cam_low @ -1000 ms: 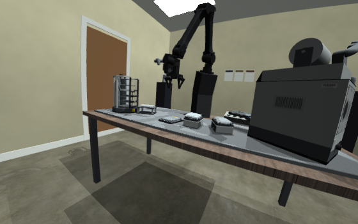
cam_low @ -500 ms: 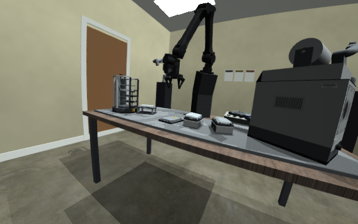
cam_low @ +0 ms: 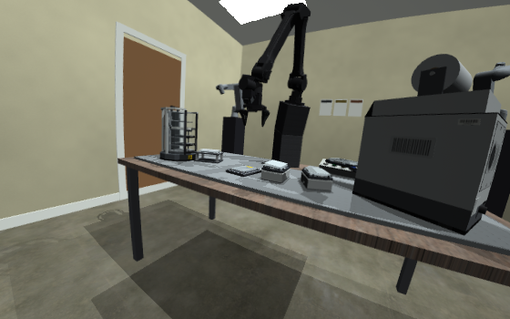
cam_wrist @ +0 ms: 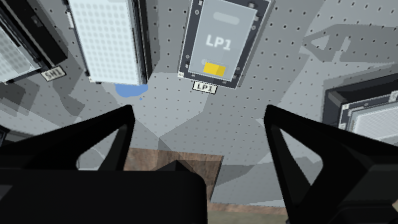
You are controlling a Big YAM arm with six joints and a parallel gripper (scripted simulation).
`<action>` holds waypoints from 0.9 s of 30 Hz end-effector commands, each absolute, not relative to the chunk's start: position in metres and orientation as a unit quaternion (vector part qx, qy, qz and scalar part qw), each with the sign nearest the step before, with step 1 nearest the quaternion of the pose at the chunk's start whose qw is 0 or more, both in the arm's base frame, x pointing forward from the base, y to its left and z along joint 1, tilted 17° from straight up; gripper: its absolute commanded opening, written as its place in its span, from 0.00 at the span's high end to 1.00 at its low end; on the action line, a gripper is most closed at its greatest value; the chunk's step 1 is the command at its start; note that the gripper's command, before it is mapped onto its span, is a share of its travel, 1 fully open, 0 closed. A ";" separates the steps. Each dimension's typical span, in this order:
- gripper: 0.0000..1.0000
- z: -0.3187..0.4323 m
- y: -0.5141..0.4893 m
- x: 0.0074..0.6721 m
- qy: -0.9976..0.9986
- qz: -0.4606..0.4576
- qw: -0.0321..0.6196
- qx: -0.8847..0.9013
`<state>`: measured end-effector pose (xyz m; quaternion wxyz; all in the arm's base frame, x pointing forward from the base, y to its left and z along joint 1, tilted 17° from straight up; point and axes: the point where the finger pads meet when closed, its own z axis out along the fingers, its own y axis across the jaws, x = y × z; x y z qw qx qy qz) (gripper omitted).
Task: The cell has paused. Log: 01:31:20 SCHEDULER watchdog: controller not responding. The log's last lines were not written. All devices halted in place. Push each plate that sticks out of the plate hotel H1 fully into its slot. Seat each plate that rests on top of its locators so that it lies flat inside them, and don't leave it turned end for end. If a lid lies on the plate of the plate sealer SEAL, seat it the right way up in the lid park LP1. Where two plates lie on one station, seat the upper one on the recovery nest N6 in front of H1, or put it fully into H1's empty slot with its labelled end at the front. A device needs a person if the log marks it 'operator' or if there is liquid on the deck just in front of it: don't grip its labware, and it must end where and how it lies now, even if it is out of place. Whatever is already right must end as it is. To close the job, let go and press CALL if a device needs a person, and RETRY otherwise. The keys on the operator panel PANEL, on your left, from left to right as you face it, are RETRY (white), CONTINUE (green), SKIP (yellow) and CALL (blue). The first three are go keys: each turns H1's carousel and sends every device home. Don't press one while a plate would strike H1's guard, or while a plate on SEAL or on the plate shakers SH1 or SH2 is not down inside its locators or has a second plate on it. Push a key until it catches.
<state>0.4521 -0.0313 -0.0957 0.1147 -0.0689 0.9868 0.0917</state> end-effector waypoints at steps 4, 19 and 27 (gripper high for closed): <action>0.00 -0.086 -0.014 0.454 0.985 0.088 0.125 -0.081; 0.00 -0.076 0.036 0.452 0.985 0.090 0.124 -0.081; 0.00 -0.072 0.056 0.451 0.985 0.091 0.122 -0.080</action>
